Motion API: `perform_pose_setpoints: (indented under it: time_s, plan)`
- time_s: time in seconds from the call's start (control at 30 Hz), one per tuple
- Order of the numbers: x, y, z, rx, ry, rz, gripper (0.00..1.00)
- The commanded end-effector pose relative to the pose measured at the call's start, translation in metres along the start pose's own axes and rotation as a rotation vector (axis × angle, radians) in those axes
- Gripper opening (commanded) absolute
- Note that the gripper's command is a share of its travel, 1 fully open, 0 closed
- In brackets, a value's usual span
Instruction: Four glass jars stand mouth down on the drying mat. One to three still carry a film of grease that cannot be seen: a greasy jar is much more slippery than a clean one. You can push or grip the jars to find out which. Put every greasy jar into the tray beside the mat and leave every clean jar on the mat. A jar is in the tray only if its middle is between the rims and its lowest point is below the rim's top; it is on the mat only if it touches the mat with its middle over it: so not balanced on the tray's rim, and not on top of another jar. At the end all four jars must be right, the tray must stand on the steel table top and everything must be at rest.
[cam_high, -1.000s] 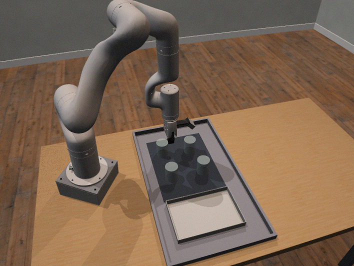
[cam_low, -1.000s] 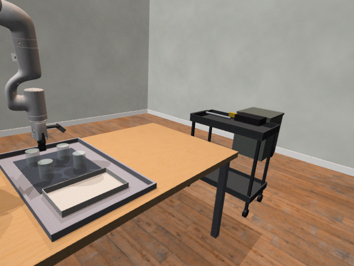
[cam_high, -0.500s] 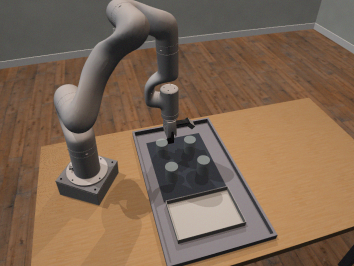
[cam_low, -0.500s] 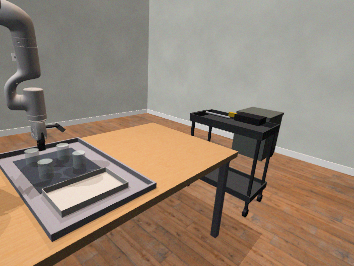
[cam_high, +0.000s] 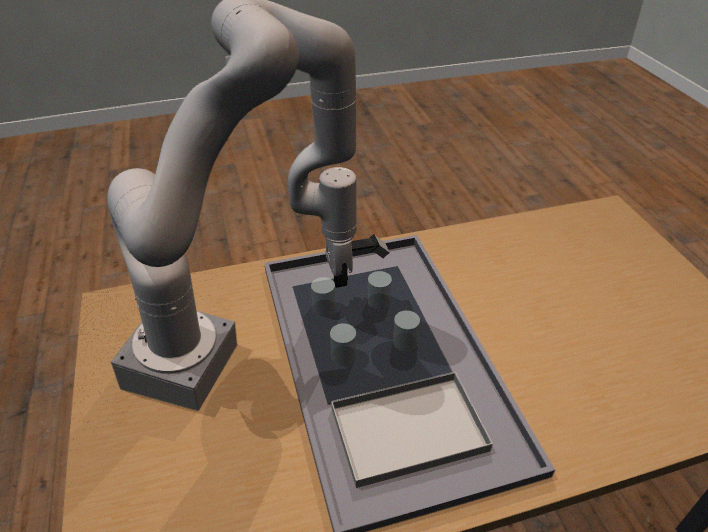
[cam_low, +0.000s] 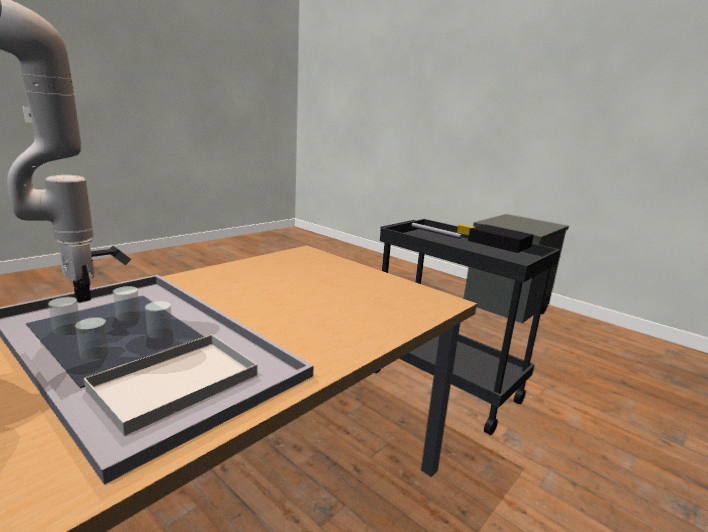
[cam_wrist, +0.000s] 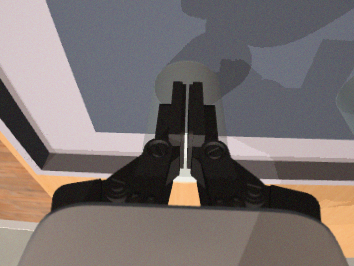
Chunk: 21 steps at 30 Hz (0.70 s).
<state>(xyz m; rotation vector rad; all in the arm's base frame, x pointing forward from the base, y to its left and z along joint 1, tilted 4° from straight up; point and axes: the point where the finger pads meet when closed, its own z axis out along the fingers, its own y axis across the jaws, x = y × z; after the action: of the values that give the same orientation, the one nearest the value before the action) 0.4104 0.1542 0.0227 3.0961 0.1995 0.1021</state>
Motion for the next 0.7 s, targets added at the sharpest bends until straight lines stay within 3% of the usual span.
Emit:
perform_pose_setpoints:
  time_s: [0.0,0.67]
  plan:
    - [0.0001,-0.0002,-0.0009,0.0,0.001,0.0,0.0]
    - [0.0029,-0.0002,-0.001,0.0,0.001,0.0,0.0]
